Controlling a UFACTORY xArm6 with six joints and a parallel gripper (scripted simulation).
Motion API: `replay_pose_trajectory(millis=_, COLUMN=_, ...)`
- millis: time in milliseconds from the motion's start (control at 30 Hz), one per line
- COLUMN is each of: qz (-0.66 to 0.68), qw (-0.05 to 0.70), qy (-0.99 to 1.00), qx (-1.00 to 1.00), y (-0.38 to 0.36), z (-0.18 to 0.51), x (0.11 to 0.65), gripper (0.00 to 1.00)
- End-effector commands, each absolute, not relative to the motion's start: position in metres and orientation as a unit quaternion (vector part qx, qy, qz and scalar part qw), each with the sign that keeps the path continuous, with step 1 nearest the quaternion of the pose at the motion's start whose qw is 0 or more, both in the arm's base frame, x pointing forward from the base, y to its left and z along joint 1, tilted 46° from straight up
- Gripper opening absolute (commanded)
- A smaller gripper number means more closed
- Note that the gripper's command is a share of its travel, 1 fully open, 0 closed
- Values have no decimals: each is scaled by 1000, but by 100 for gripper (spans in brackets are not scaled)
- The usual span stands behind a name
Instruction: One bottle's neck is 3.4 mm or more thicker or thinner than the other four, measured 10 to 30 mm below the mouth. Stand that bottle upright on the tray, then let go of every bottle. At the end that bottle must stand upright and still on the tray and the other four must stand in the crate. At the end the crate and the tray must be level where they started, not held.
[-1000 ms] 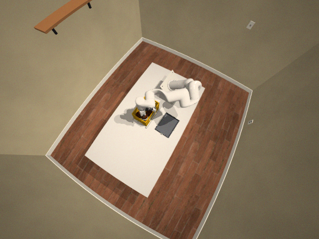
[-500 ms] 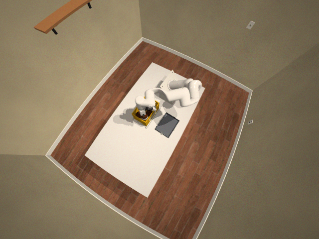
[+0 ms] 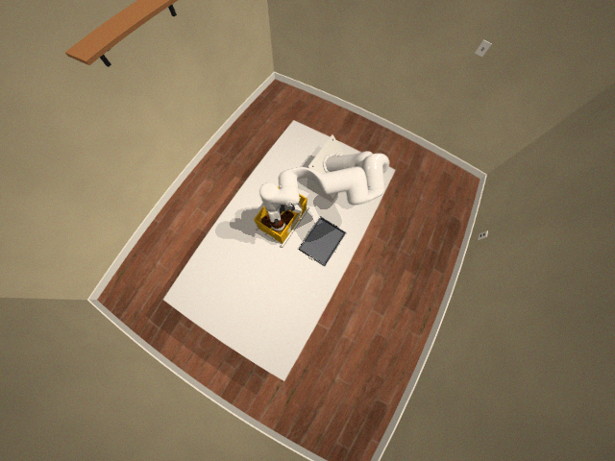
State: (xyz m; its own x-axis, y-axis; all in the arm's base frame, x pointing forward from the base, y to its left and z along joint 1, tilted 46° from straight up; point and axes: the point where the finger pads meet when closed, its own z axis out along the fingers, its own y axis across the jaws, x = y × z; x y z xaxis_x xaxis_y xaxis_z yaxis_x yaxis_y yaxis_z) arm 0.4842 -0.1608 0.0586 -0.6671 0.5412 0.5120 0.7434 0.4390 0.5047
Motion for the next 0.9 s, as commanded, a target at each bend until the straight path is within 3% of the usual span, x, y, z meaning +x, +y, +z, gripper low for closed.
replay_pose_trajectory(millis=0, qz=-365, qw=136, qy=-837, qx=-384, y=-164, z=62, x=485, gripper=0)
replay_pose_trajectory(millis=867, qz=-365, qw=136, qy=-837, qx=-384, y=-166, z=64, x=485, gripper=0)
